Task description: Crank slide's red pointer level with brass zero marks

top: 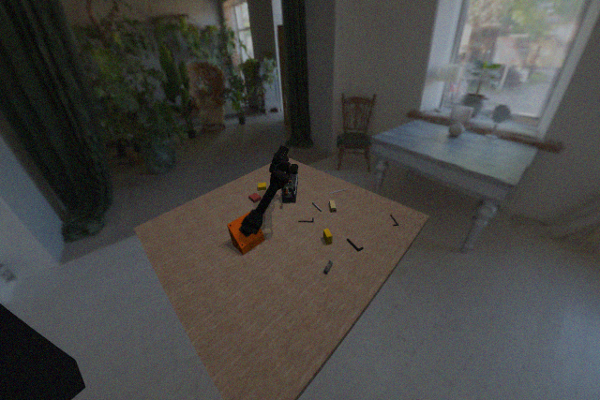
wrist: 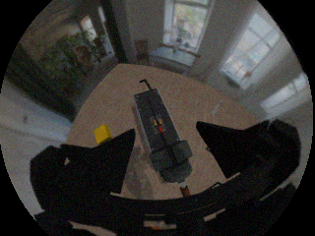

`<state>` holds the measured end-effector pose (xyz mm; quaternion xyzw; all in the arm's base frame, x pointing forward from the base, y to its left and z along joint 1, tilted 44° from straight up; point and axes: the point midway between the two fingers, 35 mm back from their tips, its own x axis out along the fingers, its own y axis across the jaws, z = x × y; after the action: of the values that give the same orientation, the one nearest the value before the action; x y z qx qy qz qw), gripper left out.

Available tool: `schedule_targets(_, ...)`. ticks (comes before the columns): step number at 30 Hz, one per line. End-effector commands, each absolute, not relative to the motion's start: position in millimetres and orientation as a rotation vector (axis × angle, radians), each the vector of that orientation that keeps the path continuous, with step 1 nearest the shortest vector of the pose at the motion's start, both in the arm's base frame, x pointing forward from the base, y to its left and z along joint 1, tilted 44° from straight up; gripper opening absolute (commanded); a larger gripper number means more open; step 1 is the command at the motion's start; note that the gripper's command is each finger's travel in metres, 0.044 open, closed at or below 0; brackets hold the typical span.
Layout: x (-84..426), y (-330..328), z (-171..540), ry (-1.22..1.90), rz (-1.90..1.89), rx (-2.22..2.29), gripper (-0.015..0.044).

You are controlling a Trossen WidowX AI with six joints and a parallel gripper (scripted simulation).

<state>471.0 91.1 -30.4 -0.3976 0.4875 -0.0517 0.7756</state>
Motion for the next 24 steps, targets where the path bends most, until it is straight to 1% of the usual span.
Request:
schedule_targets(1, 476.9, 103.0, -8.9, 1.035, -0.125, -0.85, 0.044)
schedule_targets(9, 453.7, 90.5, 11.4, 1.056, -0.045, -0.853, 0.044)
schedule_targets(24, 387.9, 64.3, 43.2, 1.077, 0.146, -0.858, 0.044)
